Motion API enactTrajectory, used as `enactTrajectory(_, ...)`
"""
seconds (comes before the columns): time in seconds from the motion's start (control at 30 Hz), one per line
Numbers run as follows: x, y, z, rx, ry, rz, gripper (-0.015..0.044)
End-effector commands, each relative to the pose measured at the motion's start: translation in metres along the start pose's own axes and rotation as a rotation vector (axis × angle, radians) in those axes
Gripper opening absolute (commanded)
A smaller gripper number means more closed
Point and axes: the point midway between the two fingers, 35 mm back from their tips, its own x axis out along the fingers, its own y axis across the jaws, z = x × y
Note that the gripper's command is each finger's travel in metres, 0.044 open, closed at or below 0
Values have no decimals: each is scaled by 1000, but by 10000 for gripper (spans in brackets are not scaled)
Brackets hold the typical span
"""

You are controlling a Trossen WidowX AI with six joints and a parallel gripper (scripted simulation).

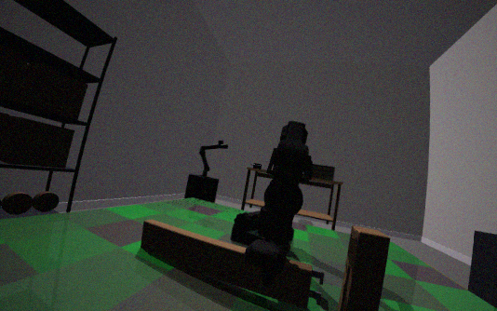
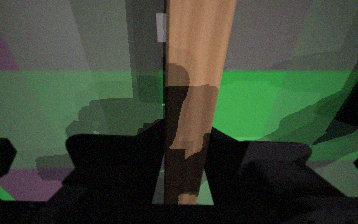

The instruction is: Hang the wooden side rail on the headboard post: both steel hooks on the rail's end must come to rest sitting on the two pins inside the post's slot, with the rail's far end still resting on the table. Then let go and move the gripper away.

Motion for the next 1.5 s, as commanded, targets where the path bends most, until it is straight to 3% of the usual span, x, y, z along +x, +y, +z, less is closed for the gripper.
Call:
enactTrajectory(0.0,-6,2,0,3,-2,13,0)
enactTrajectory(1.47,-13,2,0,3,-2,13,0)
